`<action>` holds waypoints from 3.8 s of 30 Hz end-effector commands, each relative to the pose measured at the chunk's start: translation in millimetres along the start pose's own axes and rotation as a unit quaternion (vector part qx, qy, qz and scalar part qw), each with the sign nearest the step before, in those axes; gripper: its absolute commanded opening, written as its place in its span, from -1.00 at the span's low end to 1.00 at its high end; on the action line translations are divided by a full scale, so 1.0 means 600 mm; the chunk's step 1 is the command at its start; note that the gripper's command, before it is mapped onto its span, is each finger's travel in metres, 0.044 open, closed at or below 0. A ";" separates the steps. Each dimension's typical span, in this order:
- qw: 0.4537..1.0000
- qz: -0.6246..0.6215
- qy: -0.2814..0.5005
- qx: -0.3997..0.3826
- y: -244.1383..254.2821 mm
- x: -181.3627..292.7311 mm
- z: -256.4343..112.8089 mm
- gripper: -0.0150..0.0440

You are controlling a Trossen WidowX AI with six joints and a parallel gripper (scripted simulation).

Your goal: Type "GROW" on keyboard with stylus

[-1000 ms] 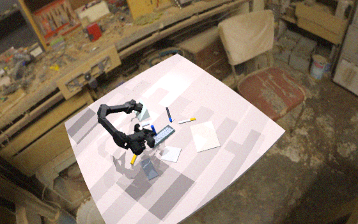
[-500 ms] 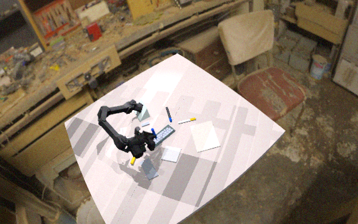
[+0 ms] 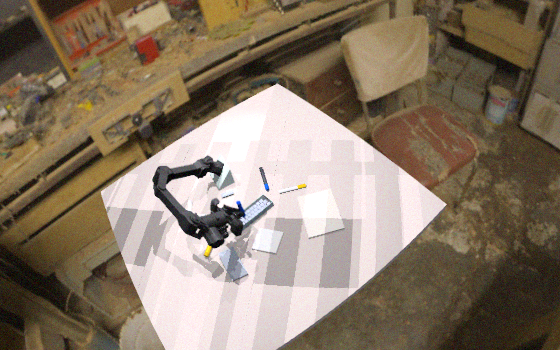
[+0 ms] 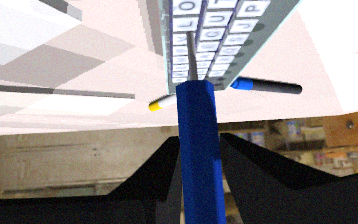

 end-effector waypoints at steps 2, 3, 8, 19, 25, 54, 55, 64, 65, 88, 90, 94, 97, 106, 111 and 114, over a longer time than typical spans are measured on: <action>1.000 -0.001 -0.002 0.001 0.000 -0.003 0.001 -0.22; 1.000 -0.001 -0.002 0.001 -0.001 -0.004 0.001 -0.22; 1.000 -0.001 -0.002 0.001 -0.001 -0.008 0.003 -0.22; 1.000 -0.001 -0.002 0.001 -0.002 -0.014 0.007 -0.22; 1.000 -0.001 -0.002 0.001 -0.003 -0.018 0.009 -0.22; 1.000 -0.001 -0.002 0.001 0.001 -0.001 -0.001 -0.22; 1.000 -0.001 -0.002 0.001 0.002 0.007 -0.005 -0.22; 1.000 -0.005 -0.004 0.001 0.005 0.027 -0.015 -0.23; 1.000 -0.005 -0.004 0.001 0.005 0.027 -0.015 -0.25; 1.000 -0.001 -0.003 0.000 -0.005 -0.023 -0.057 -0.49; 1.000 -0.001 -0.003 0.001 -0.005 -0.025 -0.056 -0.49; 1.000 -0.001 -0.003 0.000 -0.004 -0.029 -0.052 -0.31; 1.000 -0.001 -0.003 0.000 -0.005 -0.030 -0.051 -0.22; 1.000 -0.001 -0.003 0.001 -0.005 -0.035 -0.048 -0.22; 1.000 -0.001 -0.003 0.001 -0.006 -0.038 -0.046 -0.22; 1.000 -0.001 -0.003 0.001 -0.006 -0.041 -0.045 -0.22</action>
Point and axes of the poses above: the point midway between the two fingers, 35 mm back from their tips, its own z axis out along the fingers, its own y axis across the jaws, x = y × z, the point moved 4 cm from there along -z, back along the fingers, and after that the axes turned 9 degrees about -z, right-handed, at the moved point
